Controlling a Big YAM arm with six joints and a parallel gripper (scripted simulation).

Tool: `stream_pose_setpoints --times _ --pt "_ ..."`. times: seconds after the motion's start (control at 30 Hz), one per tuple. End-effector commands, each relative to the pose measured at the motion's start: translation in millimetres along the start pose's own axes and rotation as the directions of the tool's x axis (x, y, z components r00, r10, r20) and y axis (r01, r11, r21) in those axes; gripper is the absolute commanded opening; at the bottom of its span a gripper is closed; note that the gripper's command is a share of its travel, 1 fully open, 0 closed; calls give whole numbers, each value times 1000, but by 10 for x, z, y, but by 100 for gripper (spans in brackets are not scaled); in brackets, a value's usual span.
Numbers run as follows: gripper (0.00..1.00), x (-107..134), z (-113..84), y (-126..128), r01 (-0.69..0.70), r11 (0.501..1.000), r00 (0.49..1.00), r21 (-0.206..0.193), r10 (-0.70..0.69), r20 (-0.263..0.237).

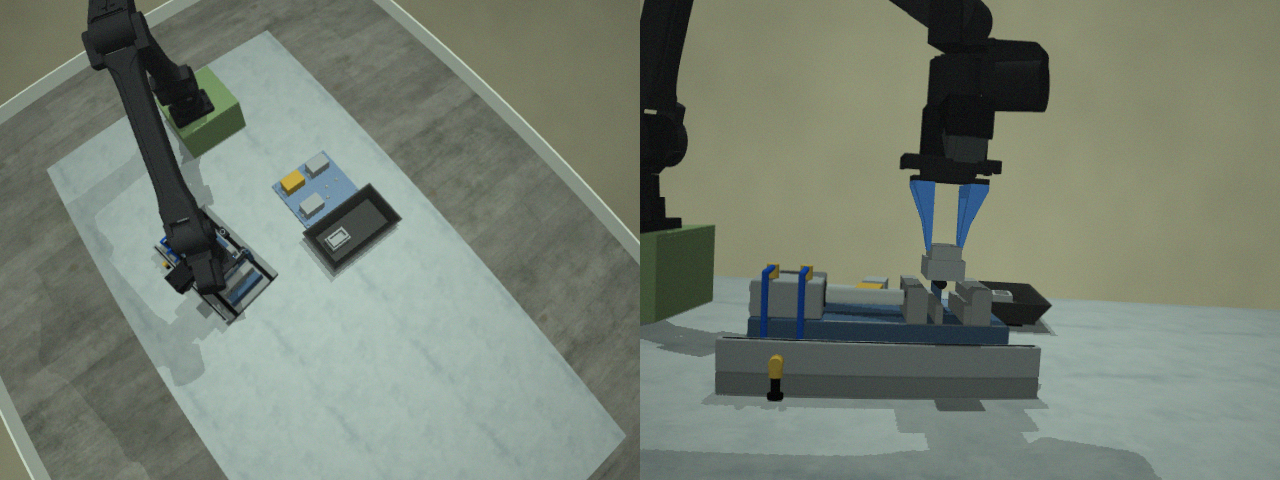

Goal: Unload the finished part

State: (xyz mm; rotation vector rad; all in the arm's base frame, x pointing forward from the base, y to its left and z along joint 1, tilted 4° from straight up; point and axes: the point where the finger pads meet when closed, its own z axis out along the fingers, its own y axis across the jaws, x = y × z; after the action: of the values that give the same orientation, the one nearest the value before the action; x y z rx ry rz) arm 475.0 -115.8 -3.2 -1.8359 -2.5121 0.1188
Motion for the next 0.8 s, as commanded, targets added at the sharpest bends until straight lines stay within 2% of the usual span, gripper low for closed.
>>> stream_pose_setpoints --times 0.0,0.3,0.33,0.5,0.77 --pt "0 -129 -447 220 -8 997 999 -74 11 43" --pt "0 -108 -546 227 -5 997 999 -75 8 43" --pt "0 -18 -342 97 -2 1000 1000 -29 3 17" --pt "0 -67 -521 177 -3 998 999 -62 5 36" --pt "0 -62 -504 248 -3 998 999 -62 5 35"
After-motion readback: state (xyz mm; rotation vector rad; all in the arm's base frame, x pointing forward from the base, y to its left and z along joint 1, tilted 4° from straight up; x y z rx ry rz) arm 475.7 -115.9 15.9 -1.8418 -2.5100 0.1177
